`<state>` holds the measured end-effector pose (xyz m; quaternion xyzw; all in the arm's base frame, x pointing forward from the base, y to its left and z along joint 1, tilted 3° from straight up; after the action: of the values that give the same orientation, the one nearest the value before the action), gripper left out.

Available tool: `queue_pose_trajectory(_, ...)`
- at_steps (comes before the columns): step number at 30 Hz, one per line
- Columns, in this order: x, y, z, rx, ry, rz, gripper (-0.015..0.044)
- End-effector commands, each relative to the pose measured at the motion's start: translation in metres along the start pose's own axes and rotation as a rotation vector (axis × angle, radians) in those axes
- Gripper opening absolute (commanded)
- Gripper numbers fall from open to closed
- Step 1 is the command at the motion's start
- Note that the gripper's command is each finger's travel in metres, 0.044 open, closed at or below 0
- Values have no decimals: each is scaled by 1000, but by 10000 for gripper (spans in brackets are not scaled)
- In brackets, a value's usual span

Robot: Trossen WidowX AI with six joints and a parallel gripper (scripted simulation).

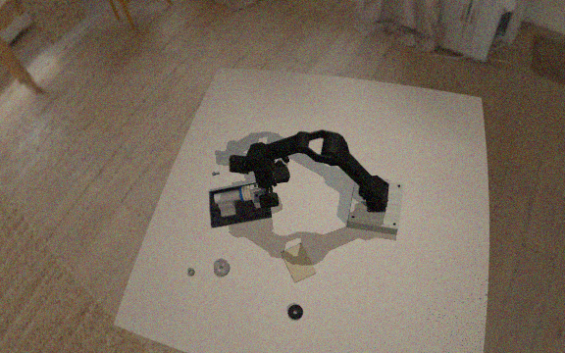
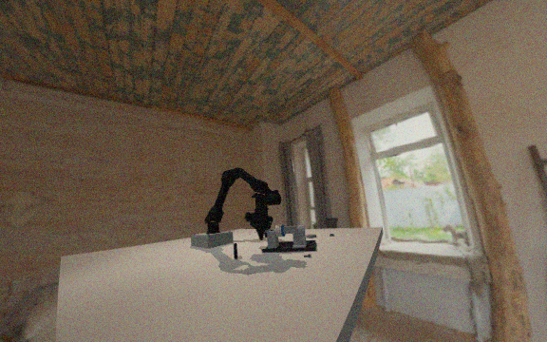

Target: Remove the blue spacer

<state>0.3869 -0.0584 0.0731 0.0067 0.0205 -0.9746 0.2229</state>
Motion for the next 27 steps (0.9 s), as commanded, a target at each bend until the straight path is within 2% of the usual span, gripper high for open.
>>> queue_pose_trajectory(1,0,0,0,0,0,0,309)
queue_pose_trajectory(12,0,0,0,0,0,0,20)
queue_pose_trajectory(15,0,0,0,0,0,0,0)
queue_pose_trajectory(27,6,-2,0,1,-4,-4,0)
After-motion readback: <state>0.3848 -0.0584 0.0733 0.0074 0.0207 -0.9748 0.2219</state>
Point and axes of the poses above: the point midway between the two fingers, 35 mm back from their tips, its own z axis back along the fingers, its own y axis across the jaws, x = y × z, the point moved 6 cm from there along z, back along the fingers, and after that the axes turned 14 degrees about z, right-handed, at the moved point
